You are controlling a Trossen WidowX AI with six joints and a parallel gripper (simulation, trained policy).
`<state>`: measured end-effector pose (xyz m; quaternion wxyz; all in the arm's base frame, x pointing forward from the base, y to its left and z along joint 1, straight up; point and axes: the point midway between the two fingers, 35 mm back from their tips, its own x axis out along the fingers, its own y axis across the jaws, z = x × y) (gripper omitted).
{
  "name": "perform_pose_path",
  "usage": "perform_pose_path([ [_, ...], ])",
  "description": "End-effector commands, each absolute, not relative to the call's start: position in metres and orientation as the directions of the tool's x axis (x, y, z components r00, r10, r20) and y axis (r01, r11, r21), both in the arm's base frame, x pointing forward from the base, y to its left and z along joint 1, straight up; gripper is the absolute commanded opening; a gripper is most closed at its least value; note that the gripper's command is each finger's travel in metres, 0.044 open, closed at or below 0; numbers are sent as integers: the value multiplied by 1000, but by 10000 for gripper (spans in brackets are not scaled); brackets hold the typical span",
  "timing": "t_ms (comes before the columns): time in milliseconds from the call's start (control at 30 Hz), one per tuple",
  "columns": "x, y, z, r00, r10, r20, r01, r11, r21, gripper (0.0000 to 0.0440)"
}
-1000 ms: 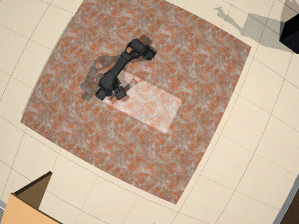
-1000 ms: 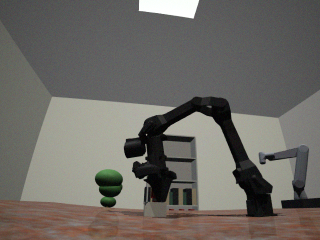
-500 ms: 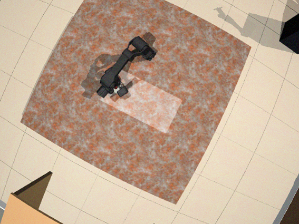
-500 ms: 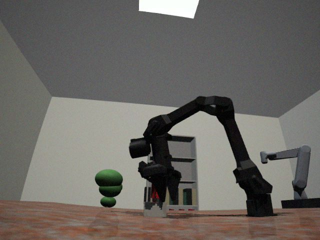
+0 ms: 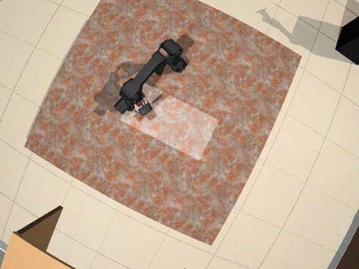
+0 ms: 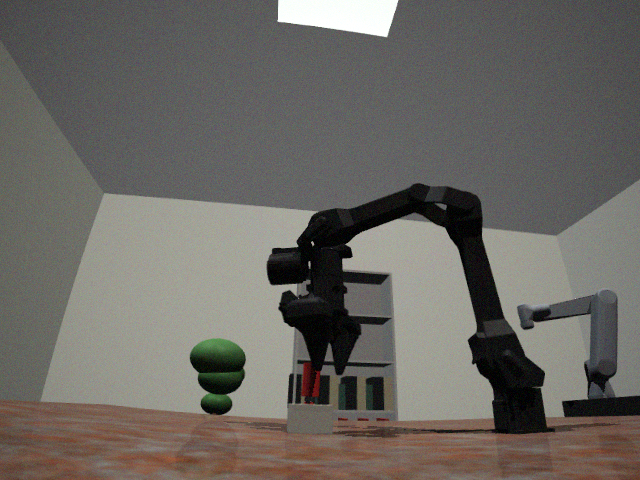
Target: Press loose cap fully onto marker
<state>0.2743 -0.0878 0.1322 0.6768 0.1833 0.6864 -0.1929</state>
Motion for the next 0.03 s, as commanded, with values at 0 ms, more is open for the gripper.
perform_pose_path([
  [0, 274, -89, 148, 21, -22, -1000, 506, 862, -8, 440],
])
